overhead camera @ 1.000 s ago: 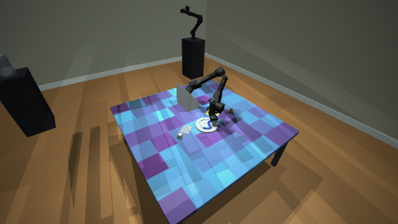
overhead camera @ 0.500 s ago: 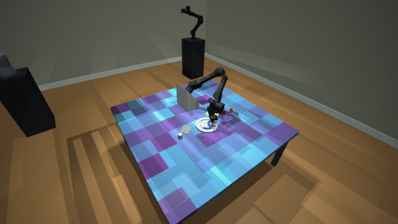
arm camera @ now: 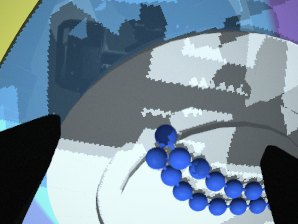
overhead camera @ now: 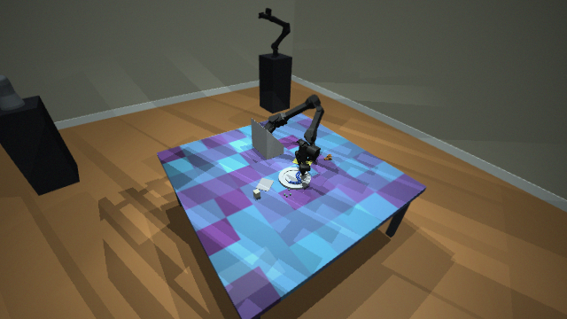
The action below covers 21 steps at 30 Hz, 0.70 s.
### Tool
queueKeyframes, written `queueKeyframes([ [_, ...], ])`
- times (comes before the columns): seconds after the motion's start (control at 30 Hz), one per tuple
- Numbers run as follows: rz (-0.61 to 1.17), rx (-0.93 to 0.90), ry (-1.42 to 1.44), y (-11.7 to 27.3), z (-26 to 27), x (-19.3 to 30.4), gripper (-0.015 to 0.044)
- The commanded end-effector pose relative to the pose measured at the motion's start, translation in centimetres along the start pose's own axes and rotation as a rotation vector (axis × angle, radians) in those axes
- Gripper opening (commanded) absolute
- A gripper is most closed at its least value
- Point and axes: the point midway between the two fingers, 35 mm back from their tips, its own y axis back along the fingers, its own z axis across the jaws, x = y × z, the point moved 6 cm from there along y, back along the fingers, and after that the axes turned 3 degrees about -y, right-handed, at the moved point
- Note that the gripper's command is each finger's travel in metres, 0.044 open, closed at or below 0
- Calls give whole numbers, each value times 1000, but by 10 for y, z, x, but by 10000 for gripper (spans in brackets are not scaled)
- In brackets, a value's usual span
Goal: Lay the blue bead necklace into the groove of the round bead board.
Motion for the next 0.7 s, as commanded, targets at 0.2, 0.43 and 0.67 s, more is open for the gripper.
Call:
queueKeyframes([
  [0.2, 3, 2, -68, 1, -3, 1, 387],
  [0.43, 5, 10, -849, 13, -39, 9, 250],
  [0.67, -1, 12, -1652, 28, -74, 22, 250],
])
